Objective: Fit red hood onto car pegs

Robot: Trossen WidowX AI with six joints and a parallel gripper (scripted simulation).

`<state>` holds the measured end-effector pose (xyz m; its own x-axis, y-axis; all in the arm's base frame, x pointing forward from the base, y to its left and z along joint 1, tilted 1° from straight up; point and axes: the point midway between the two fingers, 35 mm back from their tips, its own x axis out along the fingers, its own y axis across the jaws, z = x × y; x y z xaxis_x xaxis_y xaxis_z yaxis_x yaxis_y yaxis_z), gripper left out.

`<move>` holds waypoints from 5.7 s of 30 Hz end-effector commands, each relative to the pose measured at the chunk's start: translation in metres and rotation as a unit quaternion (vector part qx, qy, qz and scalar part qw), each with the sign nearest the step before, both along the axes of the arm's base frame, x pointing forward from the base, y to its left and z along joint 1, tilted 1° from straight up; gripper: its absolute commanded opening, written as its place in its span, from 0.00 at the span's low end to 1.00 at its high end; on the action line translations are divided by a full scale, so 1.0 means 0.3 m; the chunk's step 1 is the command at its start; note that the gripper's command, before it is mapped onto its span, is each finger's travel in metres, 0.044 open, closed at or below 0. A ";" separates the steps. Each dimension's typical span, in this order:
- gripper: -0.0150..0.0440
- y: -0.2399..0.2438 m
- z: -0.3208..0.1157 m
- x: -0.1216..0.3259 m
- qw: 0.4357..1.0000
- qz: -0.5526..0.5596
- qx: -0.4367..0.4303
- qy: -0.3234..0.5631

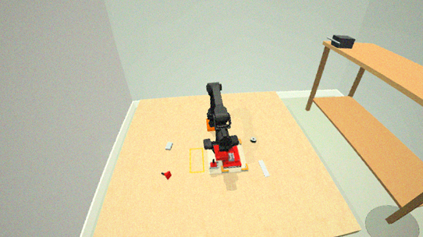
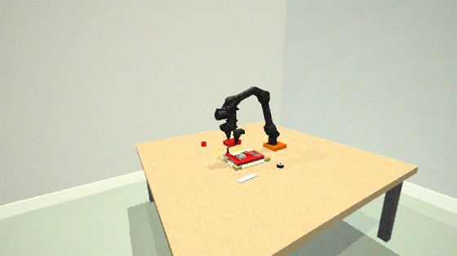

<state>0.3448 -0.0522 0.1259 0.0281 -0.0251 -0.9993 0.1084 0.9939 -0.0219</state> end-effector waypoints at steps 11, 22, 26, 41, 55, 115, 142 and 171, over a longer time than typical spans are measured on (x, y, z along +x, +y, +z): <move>0.25 0.193 -0.001 -0.013 0.999 -0.036 0.001 -0.001; 0.25 0.228 -0.034 -0.014 0.999 -0.044 0.001 -0.001; 0.25 0.231 -0.089 -0.013 0.999 -0.044 0.001 -0.001; 0.25 0.231 -0.167 -0.019 0.999 -0.044 0.001 -0.001; 0.25 0.226 -0.167 -0.018 0.999 -0.044 0.001 -0.001; 0.25 0.229 -0.202 -0.018 0.999 -0.044 0.001 -0.002; 0.25 0.229 -0.202 -0.018 0.999 -0.044 0.002 -0.002; 0.25 0.228 -0.240 -0.018 0.999 -0.044 0.001 -0.001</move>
